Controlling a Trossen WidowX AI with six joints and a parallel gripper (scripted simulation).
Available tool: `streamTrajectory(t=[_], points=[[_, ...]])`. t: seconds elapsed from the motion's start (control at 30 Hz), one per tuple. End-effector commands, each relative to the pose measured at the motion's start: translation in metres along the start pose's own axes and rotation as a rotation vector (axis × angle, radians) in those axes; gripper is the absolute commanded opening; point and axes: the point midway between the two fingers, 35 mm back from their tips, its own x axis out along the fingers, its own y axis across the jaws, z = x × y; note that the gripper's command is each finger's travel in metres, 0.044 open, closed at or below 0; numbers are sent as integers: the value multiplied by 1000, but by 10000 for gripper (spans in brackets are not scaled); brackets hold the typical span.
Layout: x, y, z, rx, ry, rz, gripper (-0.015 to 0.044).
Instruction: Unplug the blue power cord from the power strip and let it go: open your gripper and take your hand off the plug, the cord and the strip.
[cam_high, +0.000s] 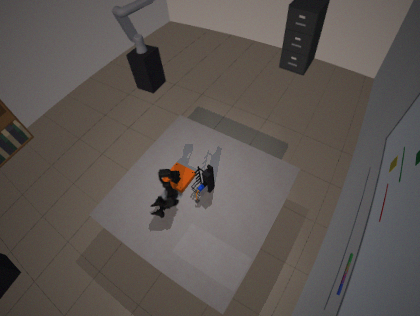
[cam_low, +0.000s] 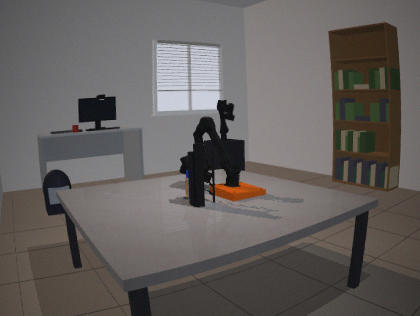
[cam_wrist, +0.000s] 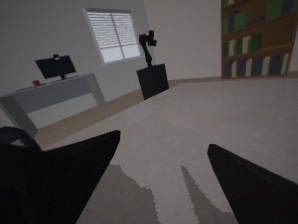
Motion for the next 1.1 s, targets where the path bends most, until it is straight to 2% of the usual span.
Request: streamTrajectory(t=[0.0, 0.27, 0.6, 1.07], points=[[-1, 2, -1, -2, 6, 7, 374], [-49, 82, -47, -96, 311, 260, 164], [-133, 125, -71, -224, 660, 417, 160], [-236, 118, -56, -407, 1038, 441, 160]])
